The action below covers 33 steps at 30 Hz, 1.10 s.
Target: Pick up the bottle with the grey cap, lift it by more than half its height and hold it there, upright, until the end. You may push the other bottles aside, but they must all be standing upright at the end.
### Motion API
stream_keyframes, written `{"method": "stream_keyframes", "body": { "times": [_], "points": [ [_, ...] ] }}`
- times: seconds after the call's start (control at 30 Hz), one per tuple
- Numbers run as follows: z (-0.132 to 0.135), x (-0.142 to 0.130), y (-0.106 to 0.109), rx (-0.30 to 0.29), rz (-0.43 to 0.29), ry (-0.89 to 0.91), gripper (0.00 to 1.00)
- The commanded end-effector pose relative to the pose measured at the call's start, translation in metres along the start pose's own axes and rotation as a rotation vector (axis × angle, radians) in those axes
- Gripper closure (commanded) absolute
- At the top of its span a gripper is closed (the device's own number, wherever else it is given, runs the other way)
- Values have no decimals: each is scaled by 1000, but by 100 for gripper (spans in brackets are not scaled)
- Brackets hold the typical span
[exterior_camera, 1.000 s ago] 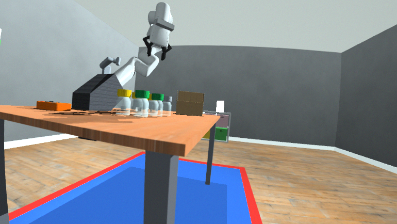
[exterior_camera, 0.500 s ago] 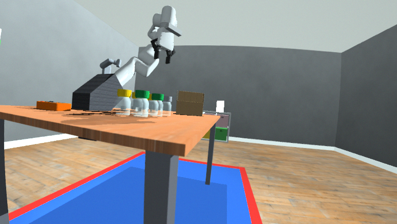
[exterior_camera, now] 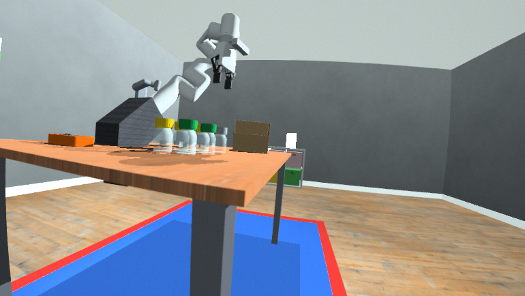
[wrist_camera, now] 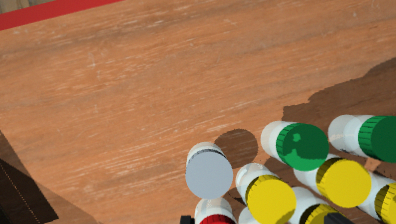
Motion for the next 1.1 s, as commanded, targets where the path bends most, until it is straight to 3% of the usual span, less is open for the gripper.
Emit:
{"method": "stream_keyframes", "body": {
  "times": [0.0, 0.63, 0.97, 1.07],
  "points": [
    [-10, 7, -4, 2, 5, 87, 21],
    [-26, 17, -13, 7, 7, 223, 21],
    [-29, 23, -73, 13, 12, 223, 21],
    [-29, 23, -73, 13, 12, 223, 21]
  ]
}}
Point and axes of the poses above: the point where the finger pads meet when closed, its own y axis back along the fingers, its own z axis across the jaws, x = y × z, the point moved 5 cm from there along y, back along the fingers, and after that the axes turned 12 degrees about -y, right-handed, at the moved point
